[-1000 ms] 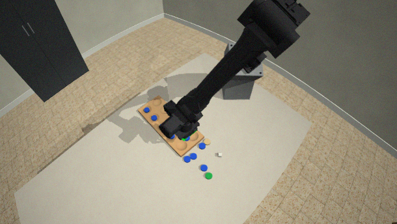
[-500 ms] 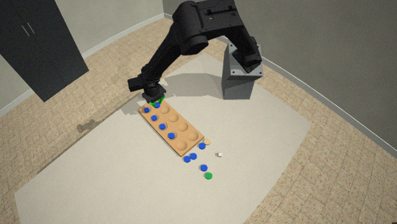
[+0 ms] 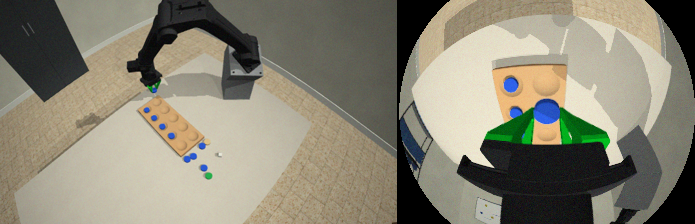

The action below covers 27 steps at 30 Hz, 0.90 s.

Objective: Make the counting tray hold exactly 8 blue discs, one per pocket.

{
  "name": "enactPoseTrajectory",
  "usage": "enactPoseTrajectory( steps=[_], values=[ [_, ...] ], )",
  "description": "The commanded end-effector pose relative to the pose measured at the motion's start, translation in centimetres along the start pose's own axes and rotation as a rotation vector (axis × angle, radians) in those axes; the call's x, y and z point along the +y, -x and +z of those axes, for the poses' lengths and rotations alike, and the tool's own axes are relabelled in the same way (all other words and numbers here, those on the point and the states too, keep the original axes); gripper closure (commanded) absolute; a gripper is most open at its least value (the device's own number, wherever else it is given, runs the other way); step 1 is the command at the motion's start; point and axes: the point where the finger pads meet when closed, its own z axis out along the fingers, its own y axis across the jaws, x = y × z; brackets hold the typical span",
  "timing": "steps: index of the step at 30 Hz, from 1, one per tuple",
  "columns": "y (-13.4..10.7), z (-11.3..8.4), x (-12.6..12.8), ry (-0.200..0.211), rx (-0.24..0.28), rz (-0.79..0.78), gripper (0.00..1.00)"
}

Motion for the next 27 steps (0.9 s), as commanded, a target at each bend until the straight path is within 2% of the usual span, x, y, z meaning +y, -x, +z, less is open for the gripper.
enactPoseTrajectory(
  steps=[1, 3, 5, 8, 10, 14, 15, 16, 19, 27],
  values=[
    [0.3, 2.4, 1.3, 0.005, -0.003, -0.052, 1.00],
    [0.2, 4.6, 1.2, 0.004, -0.002, -0.043, 1.00],
    [0.2, 4.6, 1.2, 0.004, -0.002, -0.043, 1.00],
    [0.1, 7.6, 1.0, 0.001, -0.001, -0.041, 1.00],
    [0.0, 8.7, 0.9, 0.001, 0.000, -0.040, 1.00],
    [0.0, 8.9, 0.9, 0.001, 0.000, -0.040, 1.00],
    [0.6, 8.3, 0.9, 0.012, -0.009, -0.030, 1.00],
    [0.8, 7.3, 2.2, 0.032, -0.023, -0.043, 1.00],
    [0.0, 9.4, 0.9, 0.001, 0.001, -0.040, 1.00],
    [0.0, 10.3, 0.9, 0.000, 0.000, -0.039, 1.00]
  ],
)
